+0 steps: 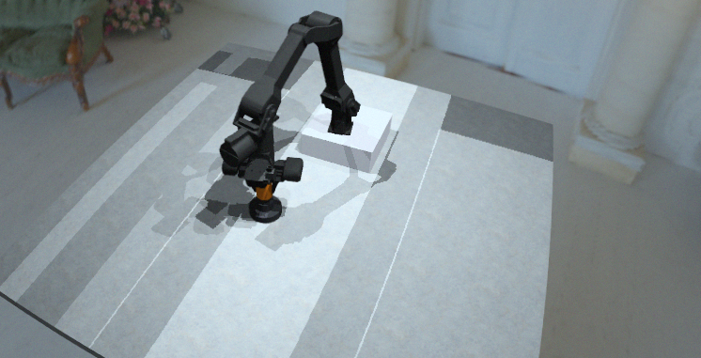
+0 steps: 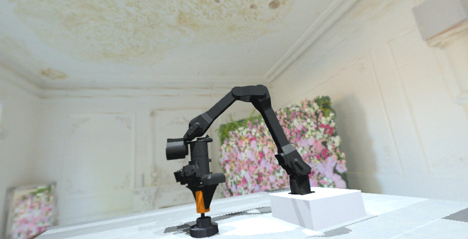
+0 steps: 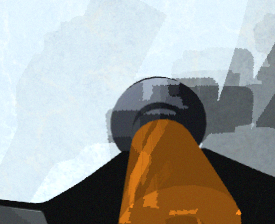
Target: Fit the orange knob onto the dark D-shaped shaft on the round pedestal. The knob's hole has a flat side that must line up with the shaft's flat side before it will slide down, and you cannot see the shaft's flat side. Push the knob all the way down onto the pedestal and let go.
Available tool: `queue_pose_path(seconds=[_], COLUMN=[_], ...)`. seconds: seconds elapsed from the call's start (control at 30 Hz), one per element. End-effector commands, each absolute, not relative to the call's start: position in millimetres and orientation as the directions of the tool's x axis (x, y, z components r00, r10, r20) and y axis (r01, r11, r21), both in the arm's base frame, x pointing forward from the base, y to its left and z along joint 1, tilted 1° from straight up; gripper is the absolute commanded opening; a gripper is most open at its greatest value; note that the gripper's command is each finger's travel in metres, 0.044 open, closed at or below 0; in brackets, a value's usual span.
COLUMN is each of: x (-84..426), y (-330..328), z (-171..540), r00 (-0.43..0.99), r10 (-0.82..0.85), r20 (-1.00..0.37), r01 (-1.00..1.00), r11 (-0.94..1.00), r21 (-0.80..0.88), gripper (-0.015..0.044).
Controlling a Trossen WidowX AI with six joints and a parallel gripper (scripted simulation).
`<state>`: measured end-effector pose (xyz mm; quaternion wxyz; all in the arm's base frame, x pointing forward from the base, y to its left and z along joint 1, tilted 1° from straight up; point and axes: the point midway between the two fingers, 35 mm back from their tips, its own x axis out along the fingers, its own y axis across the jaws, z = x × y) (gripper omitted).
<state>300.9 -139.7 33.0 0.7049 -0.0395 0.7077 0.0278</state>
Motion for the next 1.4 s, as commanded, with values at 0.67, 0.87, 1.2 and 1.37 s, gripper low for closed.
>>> queue_pose_path(seconds=[0.67,0.87,1.2,1.37], x=[302.1,299.2,301.1,303.3], y=[-140.8,-139.0,-139.9,-141.3], z=[37.1,35.1,35.4,35.7], r00=[0.005,0.005,0.005,0.005], r10=[-0.023,-0.022,-0.022,-0.023], r20=[-1.0,-1.0,-1.0,-1.0], r01=[-0.195,-0.315,-0.315,-0.315], r11=[0.98,0.949,0.949,0.949], r21=[-0.023,-0.023,-0.023,-0.023], gripper=[0.0,0.0,0.0,0.0])
